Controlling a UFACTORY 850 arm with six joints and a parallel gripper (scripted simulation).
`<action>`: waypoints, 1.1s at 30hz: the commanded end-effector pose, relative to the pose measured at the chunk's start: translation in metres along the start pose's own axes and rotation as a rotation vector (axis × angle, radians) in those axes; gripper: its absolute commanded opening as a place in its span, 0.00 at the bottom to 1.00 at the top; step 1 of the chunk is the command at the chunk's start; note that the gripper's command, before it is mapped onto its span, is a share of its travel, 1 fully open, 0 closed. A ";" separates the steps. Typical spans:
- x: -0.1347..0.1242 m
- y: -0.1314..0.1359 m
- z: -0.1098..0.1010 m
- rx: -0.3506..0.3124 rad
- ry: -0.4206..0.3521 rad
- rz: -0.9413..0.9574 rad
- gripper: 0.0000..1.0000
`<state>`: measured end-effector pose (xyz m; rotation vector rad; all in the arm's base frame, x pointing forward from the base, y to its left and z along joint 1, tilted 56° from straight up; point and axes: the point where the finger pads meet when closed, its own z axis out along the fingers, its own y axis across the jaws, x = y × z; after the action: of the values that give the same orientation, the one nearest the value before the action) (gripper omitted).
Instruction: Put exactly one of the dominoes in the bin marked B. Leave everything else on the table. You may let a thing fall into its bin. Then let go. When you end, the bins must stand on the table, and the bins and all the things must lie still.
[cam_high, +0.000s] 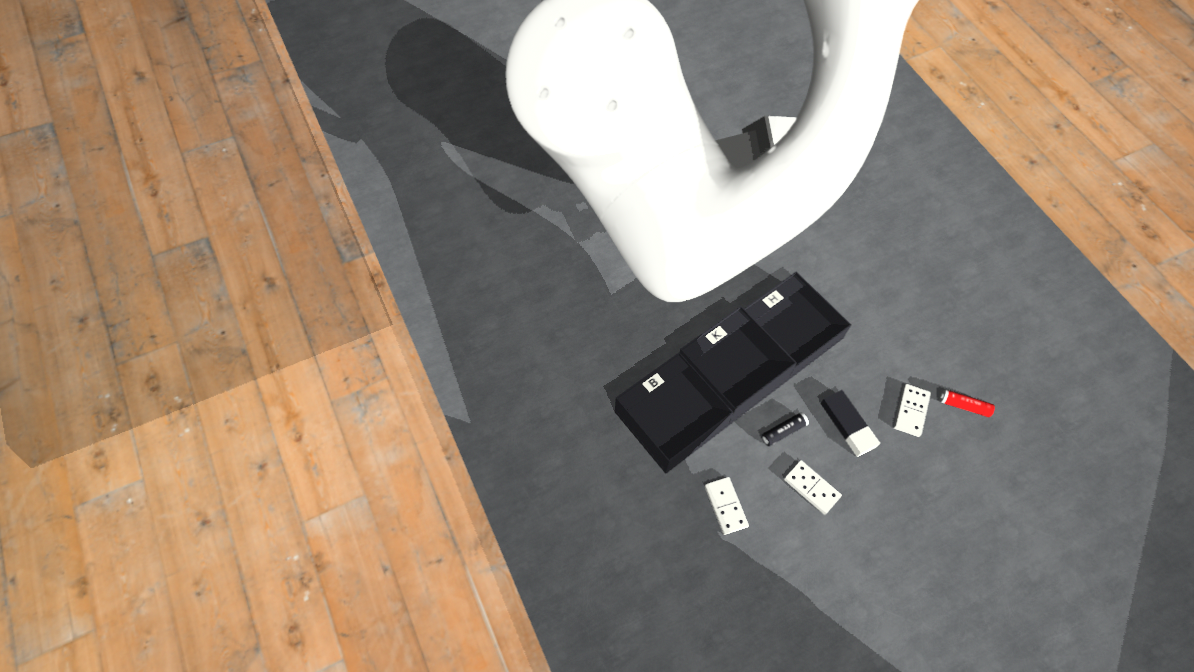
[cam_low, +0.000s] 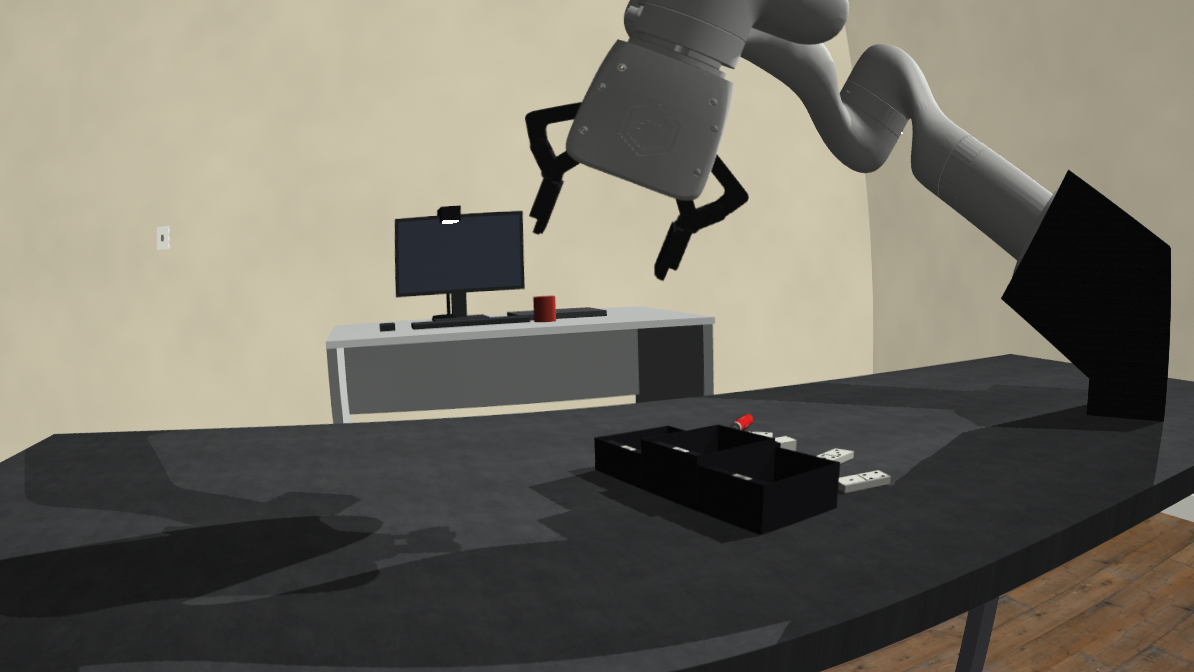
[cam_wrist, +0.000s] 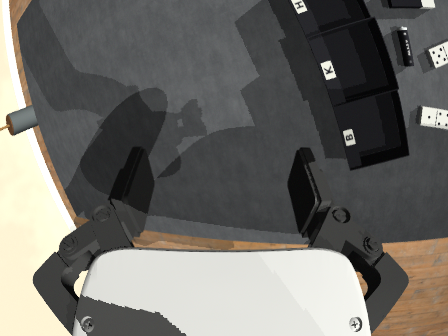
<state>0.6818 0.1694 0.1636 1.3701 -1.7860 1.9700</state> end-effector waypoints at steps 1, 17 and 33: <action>0.000 -0.001 -0.001 0.001 -0.001 0.001 1.00; 0.000 -0.001 -0.001 0.001 -0.001 0.001 1.00; 0.016 0.010 -0.002 -0.048 -0.026 0.490 0.07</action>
<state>0.6672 0.1618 0.1669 1.0780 -2.2456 2.0844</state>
